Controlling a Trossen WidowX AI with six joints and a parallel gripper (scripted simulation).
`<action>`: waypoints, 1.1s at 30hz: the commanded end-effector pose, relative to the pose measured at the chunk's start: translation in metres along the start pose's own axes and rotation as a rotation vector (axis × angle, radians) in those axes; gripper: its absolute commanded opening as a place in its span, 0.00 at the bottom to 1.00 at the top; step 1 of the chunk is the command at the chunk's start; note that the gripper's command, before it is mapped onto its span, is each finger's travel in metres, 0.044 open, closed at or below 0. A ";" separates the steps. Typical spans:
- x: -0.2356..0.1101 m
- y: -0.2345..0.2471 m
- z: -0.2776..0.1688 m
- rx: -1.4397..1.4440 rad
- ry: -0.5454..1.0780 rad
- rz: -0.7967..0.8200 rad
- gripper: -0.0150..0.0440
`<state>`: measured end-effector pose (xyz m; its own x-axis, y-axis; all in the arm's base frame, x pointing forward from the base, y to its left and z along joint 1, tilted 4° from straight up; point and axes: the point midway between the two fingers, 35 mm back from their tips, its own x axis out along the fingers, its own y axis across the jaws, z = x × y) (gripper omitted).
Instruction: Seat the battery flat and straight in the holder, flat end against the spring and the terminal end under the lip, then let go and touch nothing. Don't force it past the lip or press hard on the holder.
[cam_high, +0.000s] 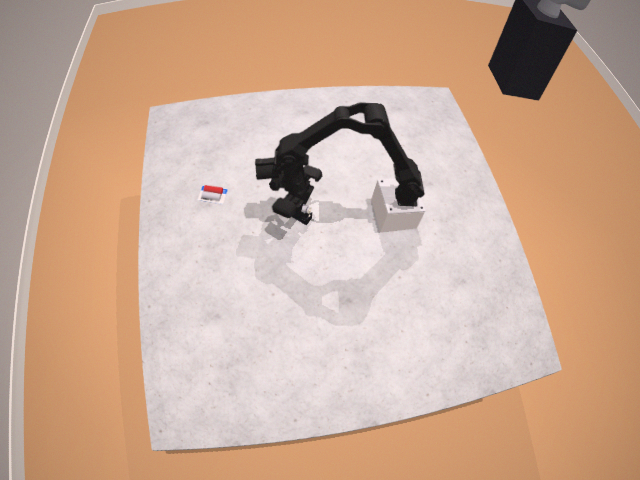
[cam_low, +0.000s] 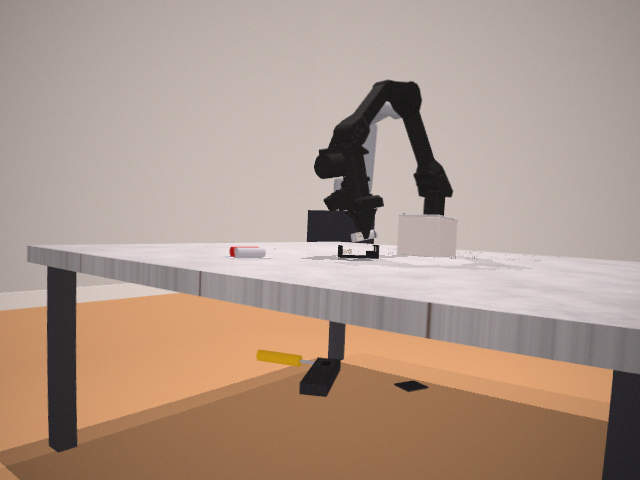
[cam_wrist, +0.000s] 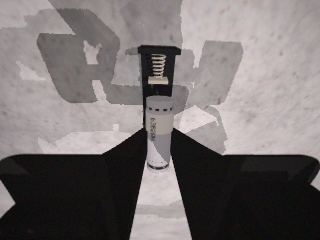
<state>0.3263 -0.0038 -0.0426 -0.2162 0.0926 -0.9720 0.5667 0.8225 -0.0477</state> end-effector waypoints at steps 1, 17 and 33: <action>0.006 0.001 0.000 -0.005 0.044 0.001 0.37; 0.012 0.001 0.005 -0.008 0.129 -0.005 0.37; 0.017 0.001 0.010 -0.010 0.230 -0.010 0.37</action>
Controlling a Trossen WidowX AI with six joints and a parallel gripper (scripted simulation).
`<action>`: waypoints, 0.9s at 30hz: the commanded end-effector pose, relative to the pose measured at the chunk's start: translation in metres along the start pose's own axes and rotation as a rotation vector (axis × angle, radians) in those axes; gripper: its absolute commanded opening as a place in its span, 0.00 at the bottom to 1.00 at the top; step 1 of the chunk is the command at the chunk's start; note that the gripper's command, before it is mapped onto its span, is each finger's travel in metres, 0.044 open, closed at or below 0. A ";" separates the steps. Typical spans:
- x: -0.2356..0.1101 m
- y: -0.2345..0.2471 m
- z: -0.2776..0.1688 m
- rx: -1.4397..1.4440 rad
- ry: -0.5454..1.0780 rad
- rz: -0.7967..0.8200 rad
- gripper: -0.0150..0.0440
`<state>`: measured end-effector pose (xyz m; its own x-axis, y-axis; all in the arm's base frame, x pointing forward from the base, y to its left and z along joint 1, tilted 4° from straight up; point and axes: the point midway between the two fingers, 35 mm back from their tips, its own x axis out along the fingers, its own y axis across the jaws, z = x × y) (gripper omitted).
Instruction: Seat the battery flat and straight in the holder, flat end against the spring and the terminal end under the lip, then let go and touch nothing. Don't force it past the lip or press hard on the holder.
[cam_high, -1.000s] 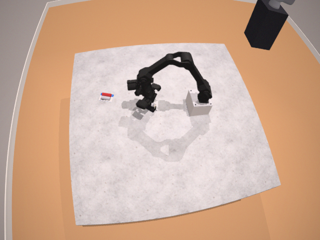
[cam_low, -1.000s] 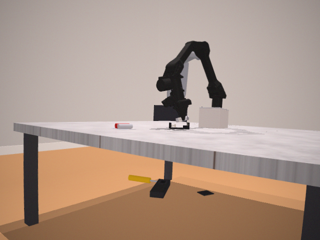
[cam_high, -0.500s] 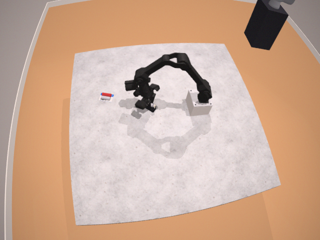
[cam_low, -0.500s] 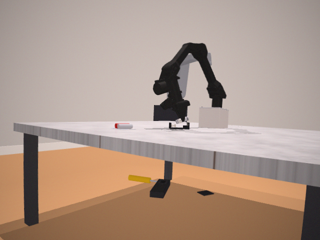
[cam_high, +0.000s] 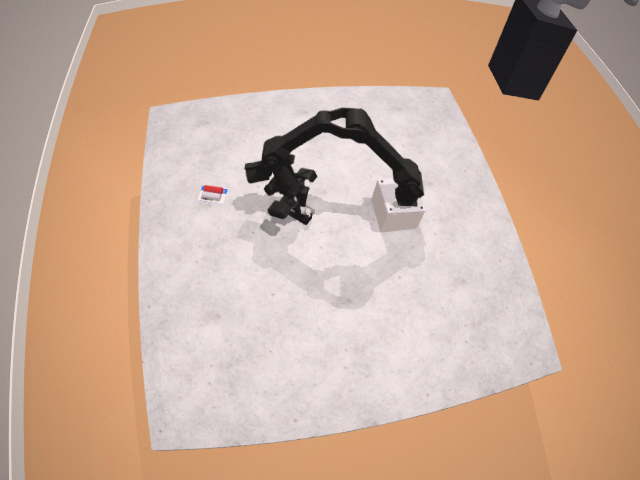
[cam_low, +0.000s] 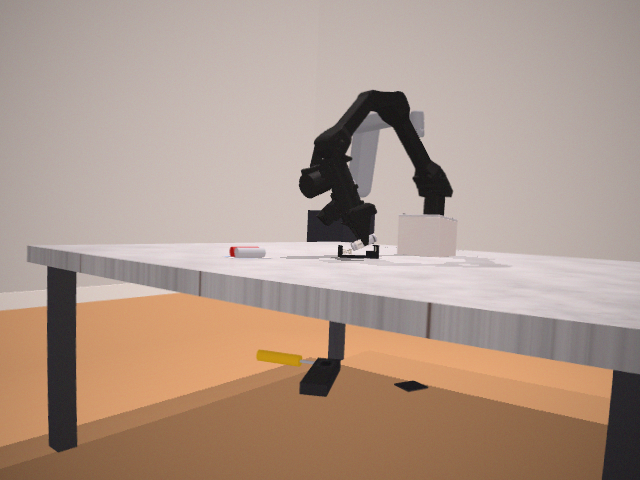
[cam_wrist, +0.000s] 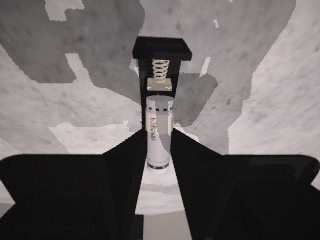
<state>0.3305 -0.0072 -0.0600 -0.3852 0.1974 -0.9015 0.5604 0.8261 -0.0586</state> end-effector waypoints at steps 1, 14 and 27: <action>0.001 0.001 0.002 -0.007 0.025 0.002 0.37; 0.005 0.000 0.006 -0.006 0.097 0.002 0.37; 0.003 0.000 0.013 -0.007 0.096 -0.003 0.37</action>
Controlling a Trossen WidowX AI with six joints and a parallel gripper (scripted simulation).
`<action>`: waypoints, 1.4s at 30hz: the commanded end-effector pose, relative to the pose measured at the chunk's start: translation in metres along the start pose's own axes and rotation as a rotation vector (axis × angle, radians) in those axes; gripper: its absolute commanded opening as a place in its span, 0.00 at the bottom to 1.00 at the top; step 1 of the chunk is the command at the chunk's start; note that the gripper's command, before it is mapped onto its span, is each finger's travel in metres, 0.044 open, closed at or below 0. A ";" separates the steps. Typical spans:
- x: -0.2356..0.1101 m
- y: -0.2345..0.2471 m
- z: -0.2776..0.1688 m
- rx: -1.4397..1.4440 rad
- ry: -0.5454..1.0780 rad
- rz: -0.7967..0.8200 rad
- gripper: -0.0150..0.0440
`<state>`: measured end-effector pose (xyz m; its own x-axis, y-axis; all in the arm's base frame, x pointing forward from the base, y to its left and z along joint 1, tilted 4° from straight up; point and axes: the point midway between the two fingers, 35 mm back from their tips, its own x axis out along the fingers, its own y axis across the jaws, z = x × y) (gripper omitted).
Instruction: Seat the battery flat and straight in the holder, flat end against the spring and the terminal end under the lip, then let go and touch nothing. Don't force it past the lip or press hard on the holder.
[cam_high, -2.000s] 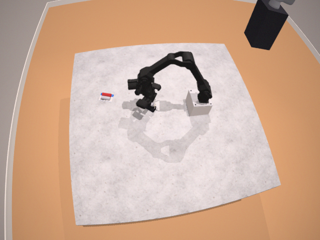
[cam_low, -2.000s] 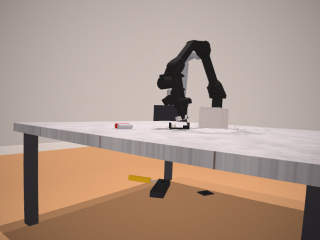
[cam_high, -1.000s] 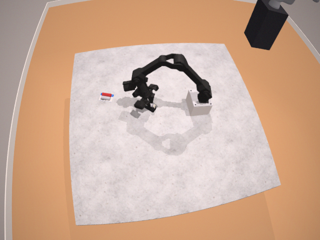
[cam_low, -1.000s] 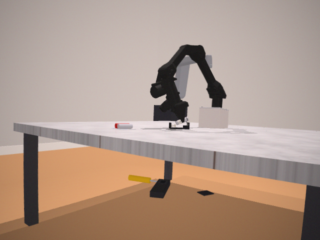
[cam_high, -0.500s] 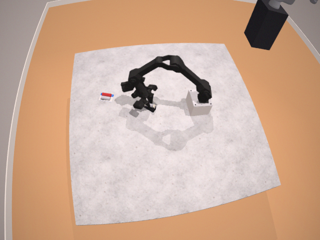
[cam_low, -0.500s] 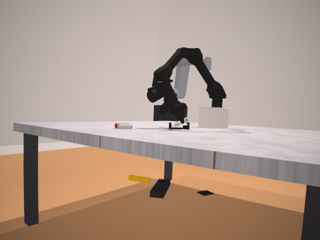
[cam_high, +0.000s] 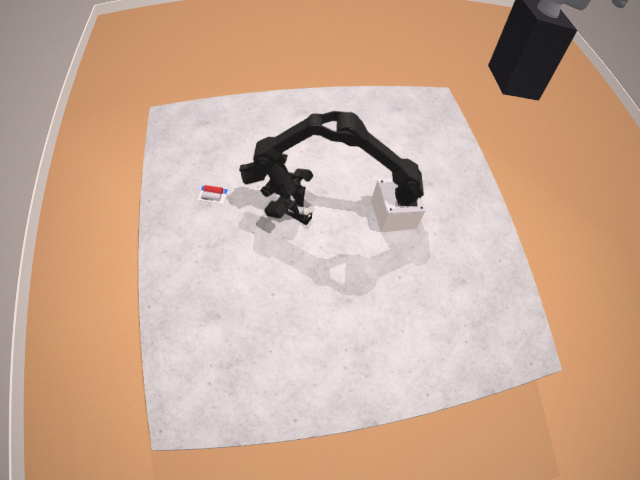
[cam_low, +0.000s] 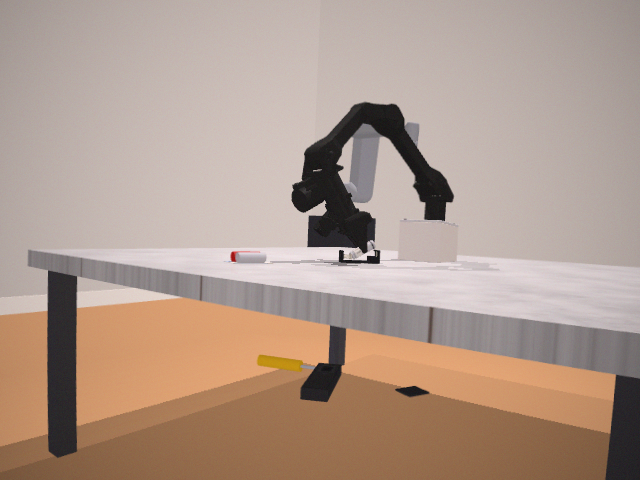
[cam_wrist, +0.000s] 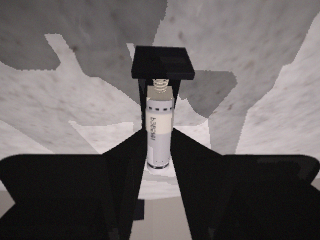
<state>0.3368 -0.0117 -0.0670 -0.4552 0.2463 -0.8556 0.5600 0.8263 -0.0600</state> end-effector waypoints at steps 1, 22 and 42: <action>0.000 0.000 0.003 -0.007 -0.001 -0.002 0.37; -0.006 0.000 0.014 -0.008 0.001 -0.005 0.37; -0.006 0.001 0.017 -0.007 -0.037 -0.015 0.37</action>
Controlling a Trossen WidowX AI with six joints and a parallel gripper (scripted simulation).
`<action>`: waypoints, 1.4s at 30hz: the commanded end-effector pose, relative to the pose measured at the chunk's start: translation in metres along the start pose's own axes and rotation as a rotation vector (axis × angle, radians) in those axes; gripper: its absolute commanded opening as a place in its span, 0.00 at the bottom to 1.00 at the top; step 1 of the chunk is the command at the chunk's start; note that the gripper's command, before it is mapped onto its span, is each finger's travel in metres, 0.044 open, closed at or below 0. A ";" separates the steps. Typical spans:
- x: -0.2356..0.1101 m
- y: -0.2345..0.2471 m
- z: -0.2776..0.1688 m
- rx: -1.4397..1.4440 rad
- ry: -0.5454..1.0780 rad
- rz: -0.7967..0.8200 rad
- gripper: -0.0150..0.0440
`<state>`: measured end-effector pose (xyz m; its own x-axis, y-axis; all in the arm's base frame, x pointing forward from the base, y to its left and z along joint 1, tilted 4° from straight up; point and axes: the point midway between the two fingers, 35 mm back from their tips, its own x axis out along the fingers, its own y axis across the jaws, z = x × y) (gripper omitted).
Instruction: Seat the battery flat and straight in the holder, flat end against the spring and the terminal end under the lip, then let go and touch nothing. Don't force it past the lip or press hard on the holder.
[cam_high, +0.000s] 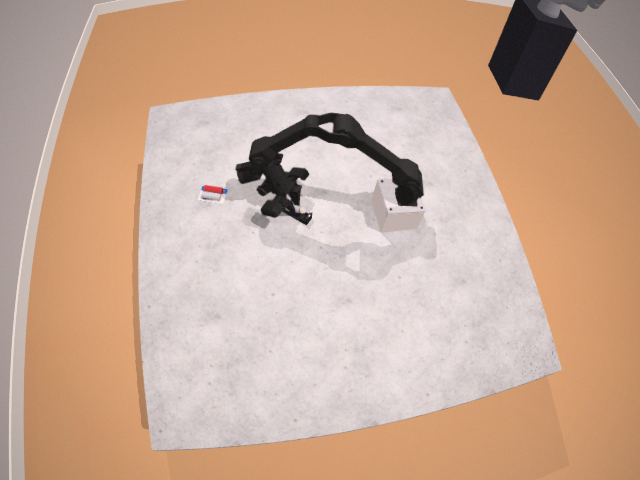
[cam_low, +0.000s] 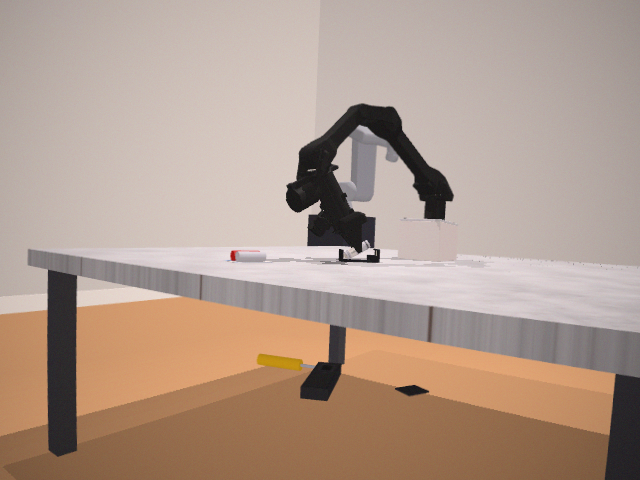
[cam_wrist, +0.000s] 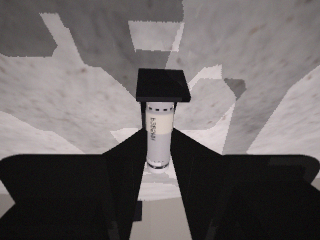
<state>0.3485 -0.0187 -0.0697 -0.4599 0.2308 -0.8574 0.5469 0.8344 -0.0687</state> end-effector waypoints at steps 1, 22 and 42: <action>-0.001 0.000 0.004 0.002 -0.036 0.000 0.37; 0.004 0.001 0.004 0.001 -0.135 -0.012 0.37; 0.009 0.002 0.002 0.005 -0.229 -0.020 0.37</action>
<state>0.3423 -0.0131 -0.0766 -0.3288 0.1119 -0.9377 0.5367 0.8392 -0.0880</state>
